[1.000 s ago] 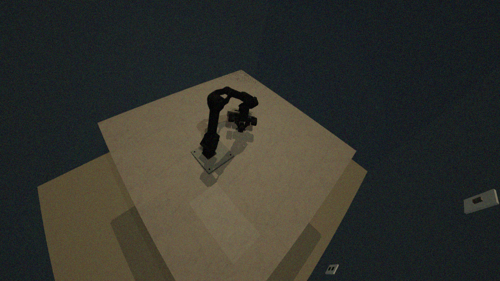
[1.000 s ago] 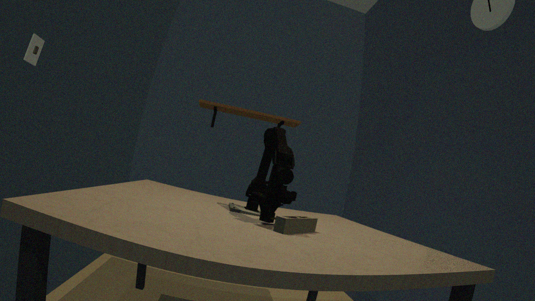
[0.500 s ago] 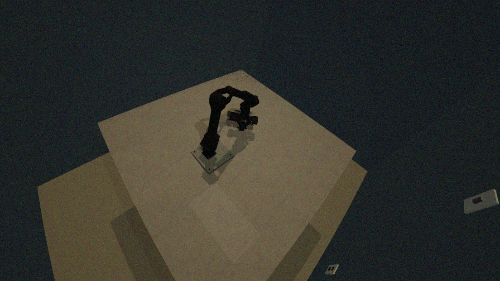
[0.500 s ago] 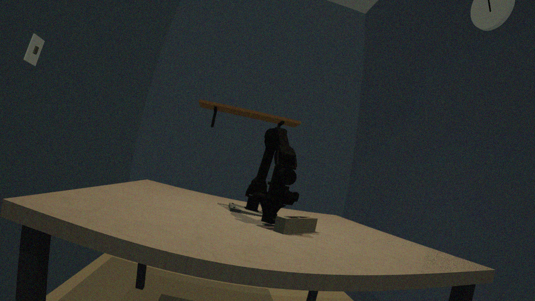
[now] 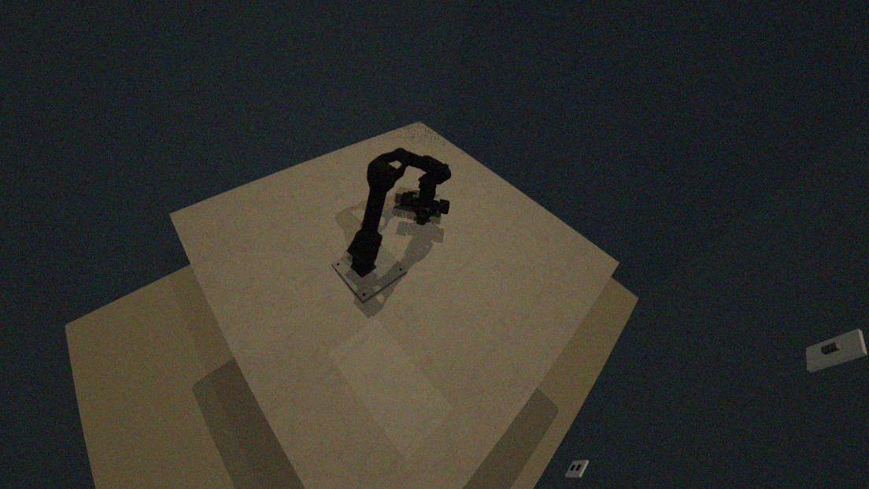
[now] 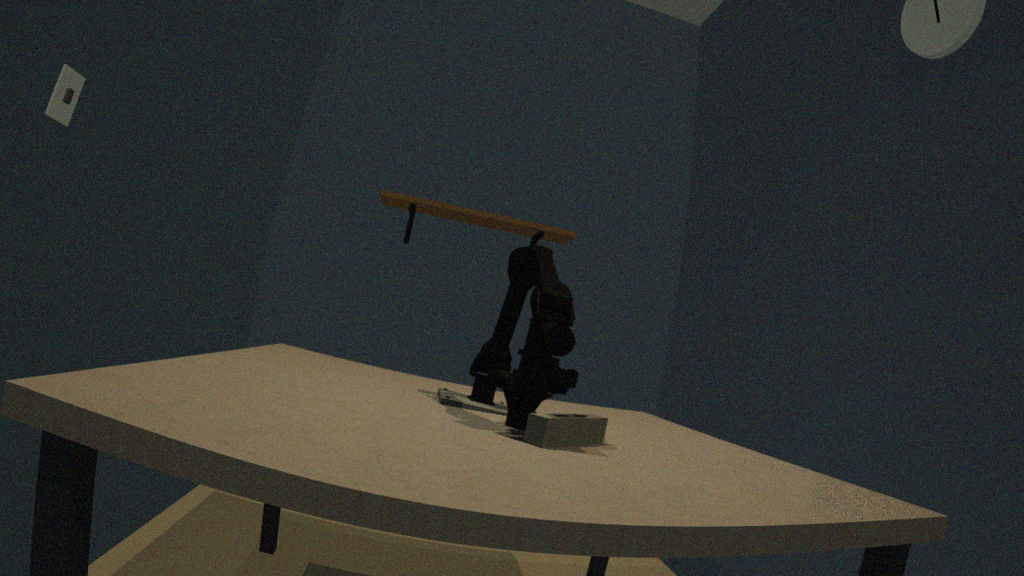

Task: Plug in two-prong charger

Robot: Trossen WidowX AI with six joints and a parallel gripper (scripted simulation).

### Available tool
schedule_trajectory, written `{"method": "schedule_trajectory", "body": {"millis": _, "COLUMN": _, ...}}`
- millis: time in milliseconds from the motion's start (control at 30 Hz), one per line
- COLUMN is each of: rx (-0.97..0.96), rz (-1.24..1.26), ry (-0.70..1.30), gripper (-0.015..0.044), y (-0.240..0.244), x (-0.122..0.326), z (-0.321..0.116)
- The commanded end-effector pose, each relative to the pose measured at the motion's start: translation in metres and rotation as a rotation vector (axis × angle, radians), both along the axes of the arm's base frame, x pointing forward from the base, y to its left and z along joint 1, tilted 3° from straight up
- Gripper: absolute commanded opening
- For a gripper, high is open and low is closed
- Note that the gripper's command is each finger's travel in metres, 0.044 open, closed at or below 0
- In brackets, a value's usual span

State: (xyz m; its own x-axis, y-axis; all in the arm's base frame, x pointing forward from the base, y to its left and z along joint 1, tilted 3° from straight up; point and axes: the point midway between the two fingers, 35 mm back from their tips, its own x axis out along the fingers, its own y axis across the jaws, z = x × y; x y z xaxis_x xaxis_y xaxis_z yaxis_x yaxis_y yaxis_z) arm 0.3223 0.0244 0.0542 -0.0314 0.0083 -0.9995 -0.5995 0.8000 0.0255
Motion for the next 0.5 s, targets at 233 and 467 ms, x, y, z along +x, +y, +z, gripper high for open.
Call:
{"method": "schedule_trajectory", "body": {"millis": 233, "rx": 0.006, "rz": -0.018, "ry": -0.008, "gripper": 0.0, "y": 0.007, "x": 0.013, "z": 0.002}}
{"method": "schedule_trajectory", "body": {"millis": 467, "rx": 0.007, "rz": -0.027, "ry": -0.008, "gripper": 0.0, "y": 0.012, "x": 0.019, "z": 0.002}}
